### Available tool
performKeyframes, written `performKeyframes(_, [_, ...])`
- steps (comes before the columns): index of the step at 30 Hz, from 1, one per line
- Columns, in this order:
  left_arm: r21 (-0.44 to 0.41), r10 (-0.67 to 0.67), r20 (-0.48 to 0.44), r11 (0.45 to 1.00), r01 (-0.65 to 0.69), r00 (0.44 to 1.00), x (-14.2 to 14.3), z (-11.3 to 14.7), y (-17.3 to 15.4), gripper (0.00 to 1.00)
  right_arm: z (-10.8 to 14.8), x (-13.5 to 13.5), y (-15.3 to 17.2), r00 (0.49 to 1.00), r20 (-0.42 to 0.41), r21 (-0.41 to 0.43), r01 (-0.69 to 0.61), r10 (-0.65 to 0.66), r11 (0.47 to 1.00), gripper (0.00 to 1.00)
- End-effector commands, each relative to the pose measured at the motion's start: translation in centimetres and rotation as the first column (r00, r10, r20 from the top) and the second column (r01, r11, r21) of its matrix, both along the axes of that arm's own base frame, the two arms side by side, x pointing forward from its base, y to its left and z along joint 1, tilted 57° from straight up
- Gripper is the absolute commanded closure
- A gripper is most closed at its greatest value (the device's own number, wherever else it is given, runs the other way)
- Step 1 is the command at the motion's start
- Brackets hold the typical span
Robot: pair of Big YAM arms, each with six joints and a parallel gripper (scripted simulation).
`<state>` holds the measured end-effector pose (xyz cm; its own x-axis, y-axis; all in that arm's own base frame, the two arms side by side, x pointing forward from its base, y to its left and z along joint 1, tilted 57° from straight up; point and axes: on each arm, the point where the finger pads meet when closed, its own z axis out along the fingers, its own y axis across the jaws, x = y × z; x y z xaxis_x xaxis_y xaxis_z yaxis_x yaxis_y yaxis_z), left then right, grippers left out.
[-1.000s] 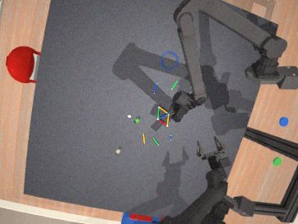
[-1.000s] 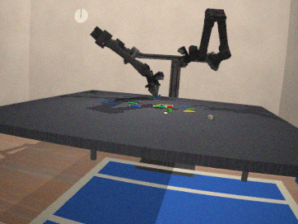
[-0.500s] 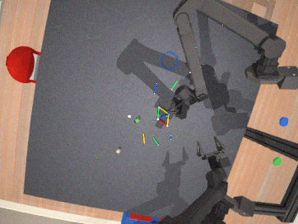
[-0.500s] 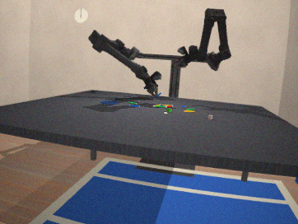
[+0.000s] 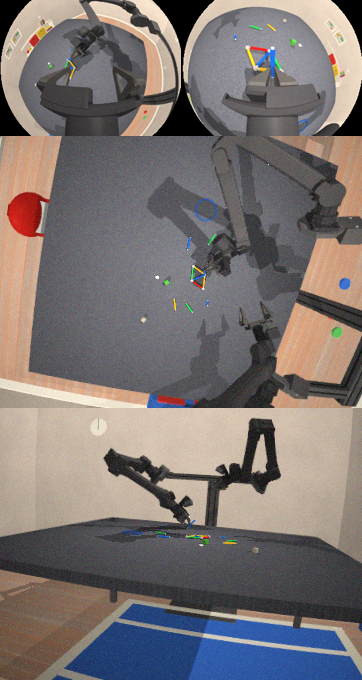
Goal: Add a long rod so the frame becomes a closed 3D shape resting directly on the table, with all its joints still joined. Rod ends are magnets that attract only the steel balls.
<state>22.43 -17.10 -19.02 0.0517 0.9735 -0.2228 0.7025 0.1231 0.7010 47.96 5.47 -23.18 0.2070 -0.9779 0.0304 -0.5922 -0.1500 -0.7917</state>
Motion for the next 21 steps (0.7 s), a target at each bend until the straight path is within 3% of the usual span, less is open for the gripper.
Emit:
performKeyframes(1, [-0.021, 0.000, 0.012, 1.000, 0.000, 1.000, 0.2, 0.3, -0.5, 0.00, 0.2, -0.1, -1.4, 0.998, -0.007, -0.060, -0.061, 0.061, 0.996, 1.00])
performKeyframes(6, [-0.021, 0.000, 0.012, 1.000, 0.000, 1.000, 0.2, 0.3, -0.5, 0.00, -0.3, -0.6, -1.3, 0.994, -0.023, -0.043, -0.112, 0.111, 0.993, 1.00])
performKeyframes(9, [-0.021, 0.000, 0.012, 1.000, 0.000, 1.000, 0.2, 0.3, -0.5, 0.00, 0.4, 0.6, -1.3, 0.987, -0.001, -0.052, -0.163, 0.163, 0.985, 1.00])
performKeyframes(15, [-0.021, 0.000, 0.012, 1.000, 0.000, 1.000, 0.2, 0.3, -0.5, 0.00, 0.4, 0.7, -1.4, 0.948, -0.010, -0.056, -0.317, 0.317, 0.947, 1.00])
performKeyframes(21, [-0.021, 0.000, 0.012, 1.000, 0.000, 1.000, 0.2, 0.3, -0.5, 0.00, -0.3, -0.2, -1.1, 0.934, -0.029, -0.020, -0.357, 0.357, 0.934, 1.00])
